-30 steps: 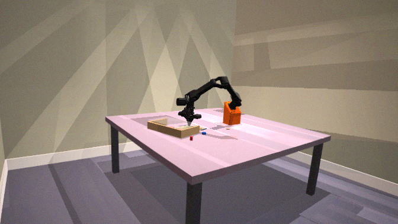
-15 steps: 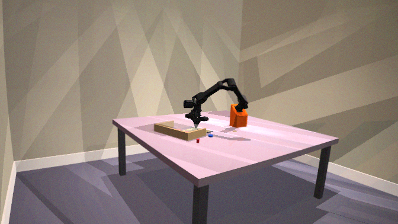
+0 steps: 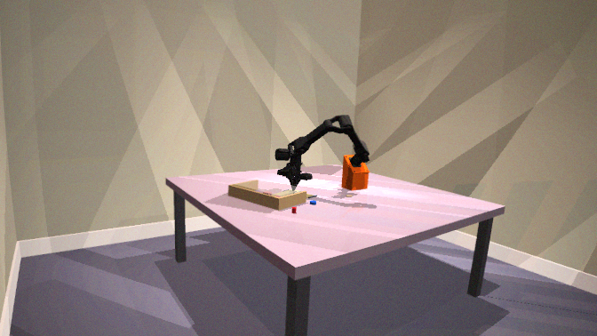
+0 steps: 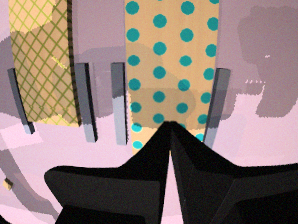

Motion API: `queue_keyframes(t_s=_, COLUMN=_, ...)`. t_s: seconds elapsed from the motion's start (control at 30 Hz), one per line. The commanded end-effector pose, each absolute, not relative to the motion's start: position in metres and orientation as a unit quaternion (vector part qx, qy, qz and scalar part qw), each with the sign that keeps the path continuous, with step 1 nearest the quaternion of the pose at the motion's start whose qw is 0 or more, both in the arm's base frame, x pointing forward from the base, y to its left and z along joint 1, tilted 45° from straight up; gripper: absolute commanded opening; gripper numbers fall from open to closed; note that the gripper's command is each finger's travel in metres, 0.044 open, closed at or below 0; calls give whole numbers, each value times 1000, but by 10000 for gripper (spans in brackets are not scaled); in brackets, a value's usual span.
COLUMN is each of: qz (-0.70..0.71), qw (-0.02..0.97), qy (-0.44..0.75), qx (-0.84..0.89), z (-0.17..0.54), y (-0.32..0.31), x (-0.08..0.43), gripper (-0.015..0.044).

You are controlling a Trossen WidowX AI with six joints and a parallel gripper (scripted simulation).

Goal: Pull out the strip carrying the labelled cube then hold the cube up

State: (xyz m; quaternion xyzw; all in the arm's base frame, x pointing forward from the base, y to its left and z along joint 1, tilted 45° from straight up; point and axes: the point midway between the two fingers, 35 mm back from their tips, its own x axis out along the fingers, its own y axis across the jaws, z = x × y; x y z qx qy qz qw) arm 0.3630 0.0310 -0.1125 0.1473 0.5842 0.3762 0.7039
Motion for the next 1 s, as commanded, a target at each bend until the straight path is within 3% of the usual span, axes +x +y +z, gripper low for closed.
queue_keyframes(t_s=0.0, qz=377, qw=696, qy=593, qx=149, z=-118, y=32, x=348, gripper=0)
queue_keyframes(t_s=0.97, qz=376, qw=695, qy=594, qx=149, z=-129, y=24, x=308, gripper=0)
